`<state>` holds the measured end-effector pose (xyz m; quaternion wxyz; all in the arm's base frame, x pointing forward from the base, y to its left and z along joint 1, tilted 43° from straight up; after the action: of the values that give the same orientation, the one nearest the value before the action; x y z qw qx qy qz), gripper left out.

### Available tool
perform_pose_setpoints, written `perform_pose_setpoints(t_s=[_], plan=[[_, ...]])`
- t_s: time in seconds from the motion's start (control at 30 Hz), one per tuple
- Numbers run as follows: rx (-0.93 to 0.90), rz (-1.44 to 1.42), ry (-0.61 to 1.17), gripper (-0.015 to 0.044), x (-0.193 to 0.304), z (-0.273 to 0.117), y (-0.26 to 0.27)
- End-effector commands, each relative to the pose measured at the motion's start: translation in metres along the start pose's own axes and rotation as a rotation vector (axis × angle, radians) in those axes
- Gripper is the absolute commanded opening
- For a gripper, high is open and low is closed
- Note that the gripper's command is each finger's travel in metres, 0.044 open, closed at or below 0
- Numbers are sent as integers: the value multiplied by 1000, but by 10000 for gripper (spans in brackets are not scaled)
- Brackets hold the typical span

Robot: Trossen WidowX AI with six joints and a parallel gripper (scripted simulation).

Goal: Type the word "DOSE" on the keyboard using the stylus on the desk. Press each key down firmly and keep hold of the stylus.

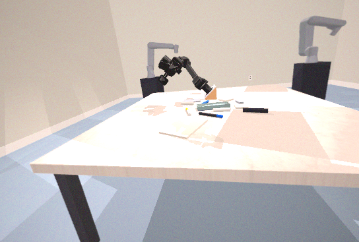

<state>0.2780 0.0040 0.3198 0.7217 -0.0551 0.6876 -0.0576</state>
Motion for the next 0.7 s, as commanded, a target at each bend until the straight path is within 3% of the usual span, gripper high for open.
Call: perform_pose_setpoints(t_s=[0.0,0.27,0.5,0.67], plan=[[-3,2,11,414,2,1,1],[-100,24,480,204,84,38,63],[-108,-93,932,20,170,34,123],[-62,-296,1216,0,224,9,155]])
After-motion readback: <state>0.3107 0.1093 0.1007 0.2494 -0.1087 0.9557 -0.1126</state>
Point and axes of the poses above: the point midway between the two fingers, 35 mm back from their tips, its own z axis out along the fingers, its own y axis across the jaws, x = y × z, the point moved 4 cm from there along -z, back along the fingers, and after that the axes turned 10 degrees about -z, right-handed, at the moved point
